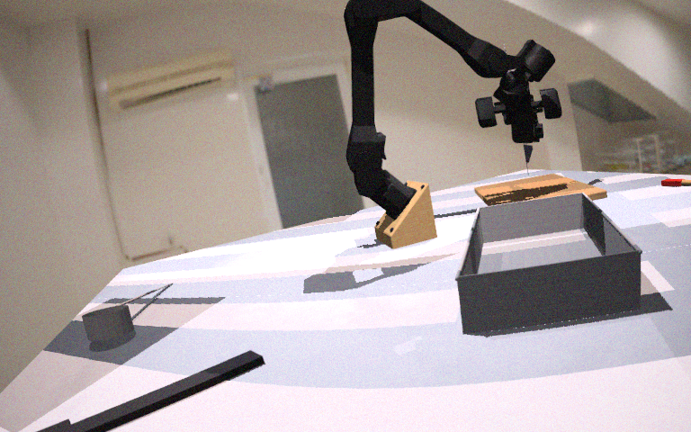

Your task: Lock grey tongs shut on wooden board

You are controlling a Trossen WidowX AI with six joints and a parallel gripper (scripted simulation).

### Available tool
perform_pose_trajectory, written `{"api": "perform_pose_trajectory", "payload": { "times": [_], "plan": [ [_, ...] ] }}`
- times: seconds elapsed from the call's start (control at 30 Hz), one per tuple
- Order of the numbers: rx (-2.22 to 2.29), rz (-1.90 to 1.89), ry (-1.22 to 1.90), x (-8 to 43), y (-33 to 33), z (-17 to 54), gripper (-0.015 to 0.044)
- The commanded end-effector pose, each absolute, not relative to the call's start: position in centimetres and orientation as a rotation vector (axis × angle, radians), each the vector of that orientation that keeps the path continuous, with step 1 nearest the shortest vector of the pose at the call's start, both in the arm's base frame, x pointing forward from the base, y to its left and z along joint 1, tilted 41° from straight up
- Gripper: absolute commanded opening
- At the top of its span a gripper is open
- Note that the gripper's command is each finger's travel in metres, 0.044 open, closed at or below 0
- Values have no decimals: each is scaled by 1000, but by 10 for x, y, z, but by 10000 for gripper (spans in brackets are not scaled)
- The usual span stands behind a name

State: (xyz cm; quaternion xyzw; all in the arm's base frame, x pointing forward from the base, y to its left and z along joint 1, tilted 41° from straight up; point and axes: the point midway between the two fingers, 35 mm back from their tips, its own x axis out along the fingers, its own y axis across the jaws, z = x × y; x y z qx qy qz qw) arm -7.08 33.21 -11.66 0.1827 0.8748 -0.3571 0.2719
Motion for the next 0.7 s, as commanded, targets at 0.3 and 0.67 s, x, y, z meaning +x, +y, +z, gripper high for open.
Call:
{"api": "perform_pose_trajectory", "payload": {
  "times": [0.3,0.67],
  "plan": [
    [497,-951,2369,-71,335,-113,-150],
    [489,-957,2354,-72,336,-115,-150]
  ]
}}
